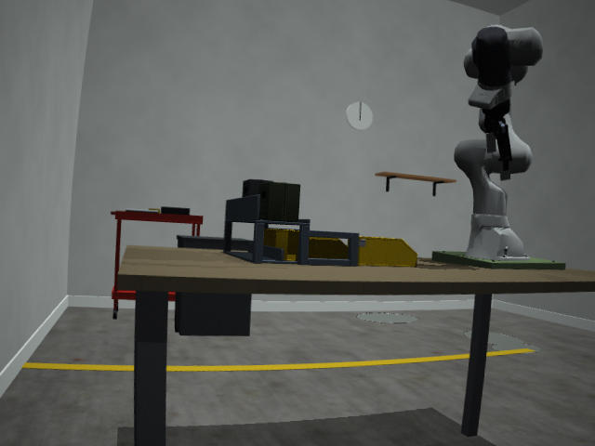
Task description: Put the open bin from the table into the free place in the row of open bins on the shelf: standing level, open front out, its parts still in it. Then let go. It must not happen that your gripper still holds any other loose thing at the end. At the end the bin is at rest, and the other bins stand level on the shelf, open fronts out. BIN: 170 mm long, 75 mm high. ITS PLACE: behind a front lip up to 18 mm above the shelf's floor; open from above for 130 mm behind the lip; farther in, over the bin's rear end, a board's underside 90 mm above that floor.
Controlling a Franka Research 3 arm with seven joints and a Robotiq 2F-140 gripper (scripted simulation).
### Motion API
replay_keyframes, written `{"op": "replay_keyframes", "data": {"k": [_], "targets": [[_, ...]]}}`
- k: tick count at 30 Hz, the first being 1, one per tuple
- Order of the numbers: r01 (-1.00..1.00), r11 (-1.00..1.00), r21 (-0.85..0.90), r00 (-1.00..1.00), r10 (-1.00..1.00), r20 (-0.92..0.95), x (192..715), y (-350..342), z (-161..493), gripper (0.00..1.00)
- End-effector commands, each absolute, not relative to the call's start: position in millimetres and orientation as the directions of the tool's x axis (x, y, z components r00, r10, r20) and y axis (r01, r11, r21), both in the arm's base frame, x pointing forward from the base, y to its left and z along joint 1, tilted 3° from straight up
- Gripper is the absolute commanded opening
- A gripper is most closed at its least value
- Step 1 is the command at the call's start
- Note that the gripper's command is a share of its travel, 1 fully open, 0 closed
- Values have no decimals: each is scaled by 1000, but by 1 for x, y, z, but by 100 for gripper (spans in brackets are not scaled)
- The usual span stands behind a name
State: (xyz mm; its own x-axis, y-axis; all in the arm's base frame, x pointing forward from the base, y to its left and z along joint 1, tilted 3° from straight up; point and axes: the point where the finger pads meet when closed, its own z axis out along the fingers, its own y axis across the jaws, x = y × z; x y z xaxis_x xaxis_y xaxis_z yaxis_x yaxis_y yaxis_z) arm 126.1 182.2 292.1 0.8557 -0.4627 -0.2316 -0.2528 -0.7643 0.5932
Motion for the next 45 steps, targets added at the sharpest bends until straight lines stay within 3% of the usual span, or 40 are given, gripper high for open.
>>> {"op": "replay_keyframes", "data": {"k": [1, 25, 45], "targets": [[-253, -764, 593, 856, -463, -232, 126, 182, 292, 100], [-252, -782, 570, 858, -453, -243, 135, 184, 286, 100], [-227, -936, 268, 913, -300, -276, 254, 193, 226, 100]]}}
